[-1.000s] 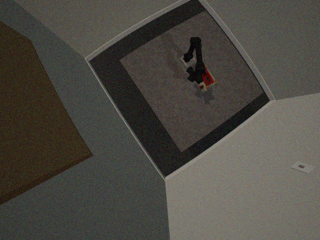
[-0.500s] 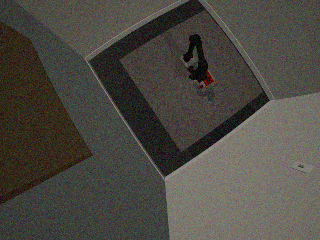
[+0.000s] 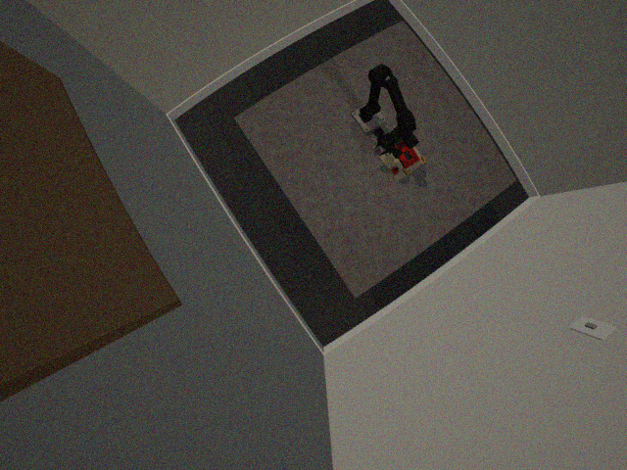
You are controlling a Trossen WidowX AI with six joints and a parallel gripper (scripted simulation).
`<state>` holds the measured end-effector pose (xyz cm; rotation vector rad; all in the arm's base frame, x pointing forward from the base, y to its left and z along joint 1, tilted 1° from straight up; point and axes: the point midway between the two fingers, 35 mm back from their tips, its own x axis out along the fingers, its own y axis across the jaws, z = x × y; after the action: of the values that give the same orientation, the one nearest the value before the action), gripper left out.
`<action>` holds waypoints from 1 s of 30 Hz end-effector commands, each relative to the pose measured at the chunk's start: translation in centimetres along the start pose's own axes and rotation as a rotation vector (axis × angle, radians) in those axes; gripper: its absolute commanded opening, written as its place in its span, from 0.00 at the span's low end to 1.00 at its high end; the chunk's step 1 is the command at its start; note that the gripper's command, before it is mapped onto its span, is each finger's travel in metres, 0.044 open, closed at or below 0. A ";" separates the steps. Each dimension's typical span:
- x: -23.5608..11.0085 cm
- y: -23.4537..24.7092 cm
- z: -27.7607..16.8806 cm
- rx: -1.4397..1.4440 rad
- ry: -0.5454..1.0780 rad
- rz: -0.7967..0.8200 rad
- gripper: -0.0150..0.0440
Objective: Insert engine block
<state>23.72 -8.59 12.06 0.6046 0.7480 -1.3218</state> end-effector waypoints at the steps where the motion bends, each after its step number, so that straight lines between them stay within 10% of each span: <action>1: 0.0 0.0 -0.1 0.018 -0.056 0.018 0.25; 30: 5.2 0.1 -4.3 0.018 -0.059 0.018 0.25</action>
<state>23.61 -8.49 5.89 0.5872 0.6846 -1.3202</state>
